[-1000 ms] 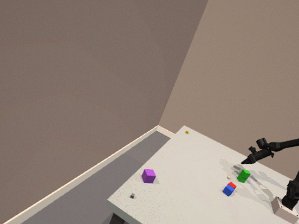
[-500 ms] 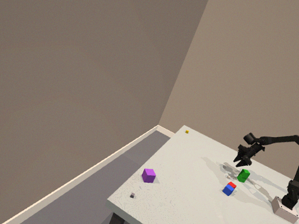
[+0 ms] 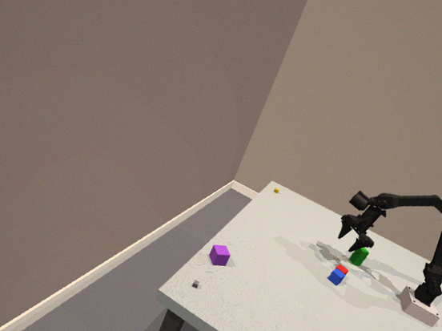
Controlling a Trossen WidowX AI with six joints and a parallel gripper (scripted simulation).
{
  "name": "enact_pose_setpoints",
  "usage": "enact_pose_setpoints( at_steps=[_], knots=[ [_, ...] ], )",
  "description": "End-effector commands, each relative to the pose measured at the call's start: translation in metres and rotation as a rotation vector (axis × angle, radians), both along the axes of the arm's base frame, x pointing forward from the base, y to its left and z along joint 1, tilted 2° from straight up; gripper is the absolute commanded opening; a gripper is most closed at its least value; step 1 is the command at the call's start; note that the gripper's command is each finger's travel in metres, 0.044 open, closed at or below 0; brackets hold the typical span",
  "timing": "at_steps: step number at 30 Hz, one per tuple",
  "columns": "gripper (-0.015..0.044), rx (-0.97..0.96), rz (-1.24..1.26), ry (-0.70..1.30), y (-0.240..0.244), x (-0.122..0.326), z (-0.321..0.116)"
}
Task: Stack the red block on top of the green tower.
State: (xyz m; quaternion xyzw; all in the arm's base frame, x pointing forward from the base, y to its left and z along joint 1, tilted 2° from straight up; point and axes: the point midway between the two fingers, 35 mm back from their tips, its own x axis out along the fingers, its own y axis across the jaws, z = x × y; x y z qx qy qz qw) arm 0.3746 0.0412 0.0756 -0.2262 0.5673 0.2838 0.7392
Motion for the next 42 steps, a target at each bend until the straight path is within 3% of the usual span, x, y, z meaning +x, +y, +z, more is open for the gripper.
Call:
enact_pose_setpoints(
  at_steps=[1, 12, 21, 30, 42],
  knots=[
    [0.0440, -0.059, 0.147, 0.035, 0.029, -0.005, 0.002],
    [0.0440, -0.230, 0.566, 0.138, 0.098, -0.037, 0.016],
    [0.0440, -0.233, 0.573, 0.140, 0.099, -0.037, 0.014],
    [0.0440, -0.233, 0.573, 0.140, 0.098, -0.037, -0.038],
    [0.0440, -0.233, 0.573, 0.140, 0.099, -0.037, -0.046]
  ],
)
